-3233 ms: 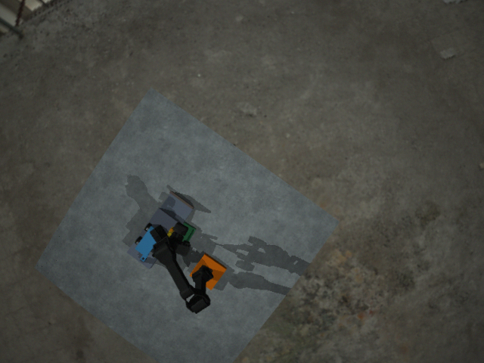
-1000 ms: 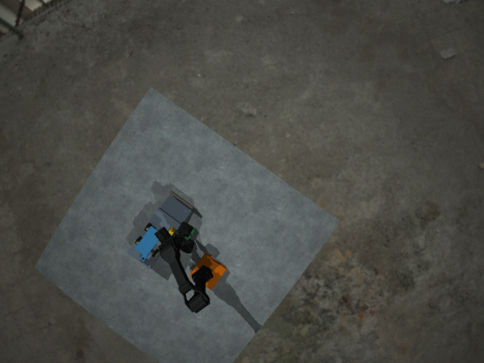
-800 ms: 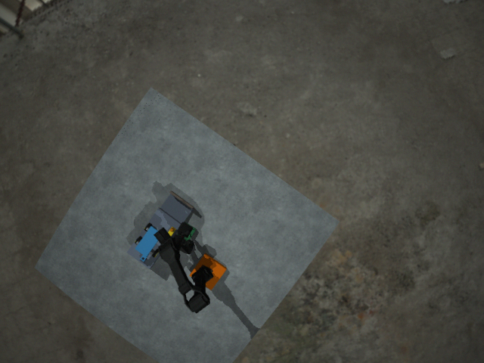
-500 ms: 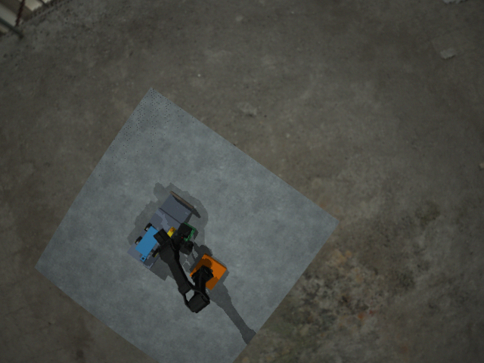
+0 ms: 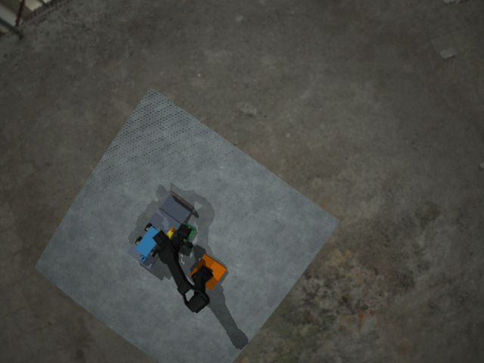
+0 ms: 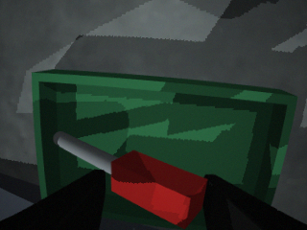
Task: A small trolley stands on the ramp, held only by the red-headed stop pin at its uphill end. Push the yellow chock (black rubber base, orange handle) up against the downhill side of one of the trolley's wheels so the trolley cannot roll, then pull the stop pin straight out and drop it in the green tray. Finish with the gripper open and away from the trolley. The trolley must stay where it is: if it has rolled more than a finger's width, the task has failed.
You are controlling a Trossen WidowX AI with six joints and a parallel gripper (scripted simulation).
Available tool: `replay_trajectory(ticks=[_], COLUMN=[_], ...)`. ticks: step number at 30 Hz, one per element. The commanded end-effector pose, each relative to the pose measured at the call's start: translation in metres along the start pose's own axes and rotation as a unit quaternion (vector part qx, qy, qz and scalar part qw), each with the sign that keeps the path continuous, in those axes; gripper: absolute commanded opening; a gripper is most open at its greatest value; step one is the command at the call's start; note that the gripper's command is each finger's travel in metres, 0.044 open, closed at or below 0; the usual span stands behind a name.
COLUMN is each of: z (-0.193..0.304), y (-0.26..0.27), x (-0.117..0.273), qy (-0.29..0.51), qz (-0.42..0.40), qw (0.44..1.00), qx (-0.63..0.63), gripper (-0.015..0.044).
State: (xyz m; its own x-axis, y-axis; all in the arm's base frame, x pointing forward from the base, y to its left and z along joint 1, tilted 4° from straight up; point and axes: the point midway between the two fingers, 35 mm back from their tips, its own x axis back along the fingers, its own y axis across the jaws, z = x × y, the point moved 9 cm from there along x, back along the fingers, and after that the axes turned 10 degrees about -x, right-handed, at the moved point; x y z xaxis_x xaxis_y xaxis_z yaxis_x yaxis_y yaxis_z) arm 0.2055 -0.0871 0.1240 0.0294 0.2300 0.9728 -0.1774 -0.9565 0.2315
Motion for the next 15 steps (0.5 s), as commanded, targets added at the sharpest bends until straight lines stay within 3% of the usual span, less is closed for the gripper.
replay_trajectory(ticks=[1,15], z=[-0.0008,-0.0033], y=[-0.0024,-0.009], x=[-0.002,-0.0077], qy=[-0.001,-0.001], qz=[-0.002,-0.002], qw=[1.0,1.0], qx=[-0.002,-0.002], gripper=[0.019,0.019])
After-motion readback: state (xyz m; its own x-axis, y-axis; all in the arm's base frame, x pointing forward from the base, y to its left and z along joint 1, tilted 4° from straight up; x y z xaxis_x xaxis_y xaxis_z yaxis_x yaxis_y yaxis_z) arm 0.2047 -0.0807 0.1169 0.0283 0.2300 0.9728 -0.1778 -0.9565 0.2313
